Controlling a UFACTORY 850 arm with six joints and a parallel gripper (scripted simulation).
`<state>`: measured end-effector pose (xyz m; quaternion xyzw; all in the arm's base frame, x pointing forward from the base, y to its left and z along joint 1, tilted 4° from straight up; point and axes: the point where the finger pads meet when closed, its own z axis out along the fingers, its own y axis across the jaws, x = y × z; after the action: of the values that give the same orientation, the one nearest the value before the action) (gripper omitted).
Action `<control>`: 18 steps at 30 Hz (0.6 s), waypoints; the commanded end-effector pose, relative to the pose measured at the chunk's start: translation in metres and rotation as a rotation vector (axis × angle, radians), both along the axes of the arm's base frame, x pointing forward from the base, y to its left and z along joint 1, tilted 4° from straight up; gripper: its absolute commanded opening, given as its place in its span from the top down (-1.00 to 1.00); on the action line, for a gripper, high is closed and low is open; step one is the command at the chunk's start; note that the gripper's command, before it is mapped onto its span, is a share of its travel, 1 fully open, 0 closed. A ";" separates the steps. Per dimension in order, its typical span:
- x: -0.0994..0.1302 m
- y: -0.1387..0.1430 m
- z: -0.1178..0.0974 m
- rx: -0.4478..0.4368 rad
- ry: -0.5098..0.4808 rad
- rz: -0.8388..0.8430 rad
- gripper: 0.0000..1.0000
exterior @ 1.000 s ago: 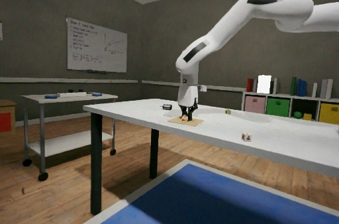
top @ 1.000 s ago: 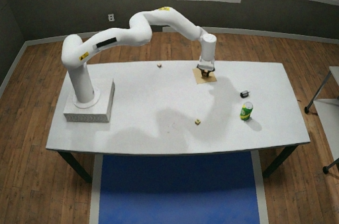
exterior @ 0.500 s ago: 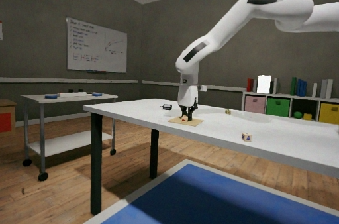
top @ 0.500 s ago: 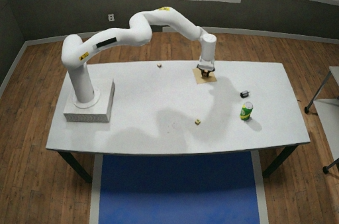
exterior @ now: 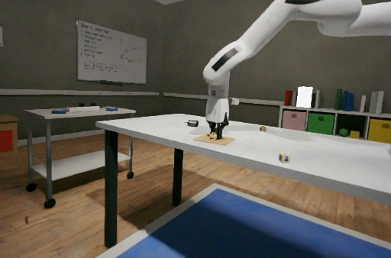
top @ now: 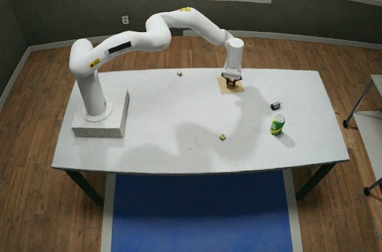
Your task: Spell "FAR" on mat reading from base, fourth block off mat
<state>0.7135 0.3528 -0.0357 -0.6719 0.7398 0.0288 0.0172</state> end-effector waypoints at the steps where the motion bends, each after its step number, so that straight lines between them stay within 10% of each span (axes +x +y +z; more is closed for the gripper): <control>1: 0.003 0.000 0.024 0.004 -0.008 0.000 0.54; 18: 0.004 -0.005 0.099 0.004 -0.008 0.000 0.54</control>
<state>0.7174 0.3481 0.0533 -0.6719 0.7399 0.0277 0.0207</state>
